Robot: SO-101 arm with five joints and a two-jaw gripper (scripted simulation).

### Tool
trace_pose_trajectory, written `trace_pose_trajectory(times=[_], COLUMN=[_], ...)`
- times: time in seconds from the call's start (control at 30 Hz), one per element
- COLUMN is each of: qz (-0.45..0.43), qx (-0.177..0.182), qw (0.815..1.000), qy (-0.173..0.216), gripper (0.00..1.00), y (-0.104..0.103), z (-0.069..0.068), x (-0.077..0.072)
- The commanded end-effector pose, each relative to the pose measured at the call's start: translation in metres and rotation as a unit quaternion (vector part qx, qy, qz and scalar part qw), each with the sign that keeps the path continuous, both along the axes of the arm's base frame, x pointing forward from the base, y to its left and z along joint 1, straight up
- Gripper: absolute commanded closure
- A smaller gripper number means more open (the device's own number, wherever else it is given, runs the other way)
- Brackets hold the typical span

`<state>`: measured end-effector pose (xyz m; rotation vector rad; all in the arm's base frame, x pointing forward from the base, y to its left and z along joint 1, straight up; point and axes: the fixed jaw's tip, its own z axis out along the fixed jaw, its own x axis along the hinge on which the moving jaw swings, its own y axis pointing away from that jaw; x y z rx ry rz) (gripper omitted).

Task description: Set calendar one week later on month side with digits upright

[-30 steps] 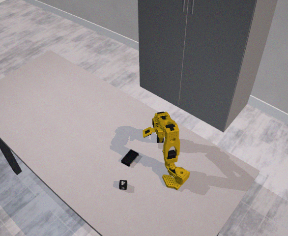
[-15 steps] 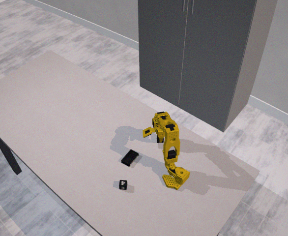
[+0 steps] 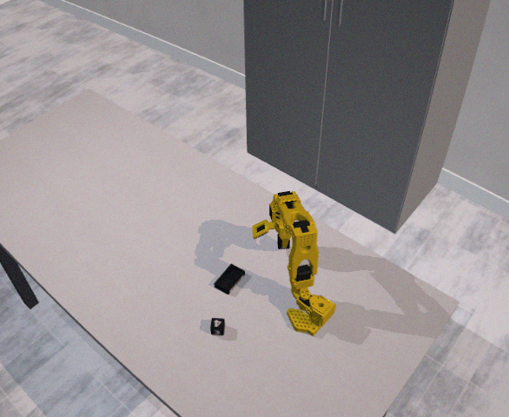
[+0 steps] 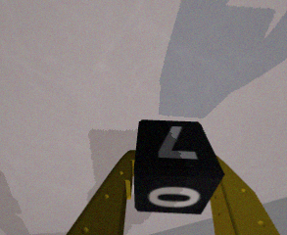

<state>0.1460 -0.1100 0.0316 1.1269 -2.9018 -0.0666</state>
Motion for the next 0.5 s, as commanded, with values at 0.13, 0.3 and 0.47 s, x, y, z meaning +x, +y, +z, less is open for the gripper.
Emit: trace_pose_trajectory(times=[0.13,0.3,0.47], qz=[0.001,0.001,0.001], qx=[-0.022,-0.022,-0.022], qw=[0.999,0.999,0.999], qy=[-0.030,-0.030,-0.030], gripper=[1.00,1.00,1.00], y=[-0.005,-0.004,-0.004], z=[0.031,0.037,0.038], x=[0.006,0.005,0.004])
